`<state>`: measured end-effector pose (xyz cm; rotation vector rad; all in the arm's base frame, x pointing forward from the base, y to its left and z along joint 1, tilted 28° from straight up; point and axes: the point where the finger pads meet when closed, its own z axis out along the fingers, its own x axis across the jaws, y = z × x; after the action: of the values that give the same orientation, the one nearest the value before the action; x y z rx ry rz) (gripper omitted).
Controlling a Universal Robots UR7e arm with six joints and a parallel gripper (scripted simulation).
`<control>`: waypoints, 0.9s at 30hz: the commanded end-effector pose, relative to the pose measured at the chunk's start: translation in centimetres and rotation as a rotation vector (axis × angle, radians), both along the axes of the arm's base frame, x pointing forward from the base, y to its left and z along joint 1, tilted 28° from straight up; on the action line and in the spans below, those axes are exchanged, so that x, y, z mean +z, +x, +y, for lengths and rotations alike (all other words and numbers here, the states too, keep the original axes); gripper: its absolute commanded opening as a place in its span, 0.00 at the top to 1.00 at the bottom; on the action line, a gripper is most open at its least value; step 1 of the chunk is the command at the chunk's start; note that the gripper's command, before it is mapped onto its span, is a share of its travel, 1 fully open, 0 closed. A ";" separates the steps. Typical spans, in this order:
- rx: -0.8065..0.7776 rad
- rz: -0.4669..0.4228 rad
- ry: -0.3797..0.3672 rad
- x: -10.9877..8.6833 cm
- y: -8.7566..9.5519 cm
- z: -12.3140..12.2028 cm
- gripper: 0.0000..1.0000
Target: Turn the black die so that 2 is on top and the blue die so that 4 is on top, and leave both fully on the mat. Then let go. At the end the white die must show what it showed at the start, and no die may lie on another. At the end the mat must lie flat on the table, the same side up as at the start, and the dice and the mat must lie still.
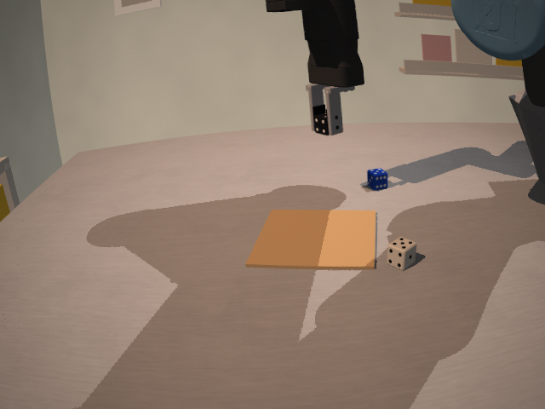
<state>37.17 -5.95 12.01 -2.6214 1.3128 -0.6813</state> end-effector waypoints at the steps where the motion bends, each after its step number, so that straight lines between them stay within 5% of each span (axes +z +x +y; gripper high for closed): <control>1: -0.075 -0.003 0.038 -0.2 0.1 1.9 0.51; 10: -0.264 -0.020 0.131 -0.5 -0.1 6.4 0.51; 27: -0.454 -0.055 0.229 -0.7 -1.1 10.5 0.51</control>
<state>36.17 4.03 11.29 -2.1589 1.8415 -0.6071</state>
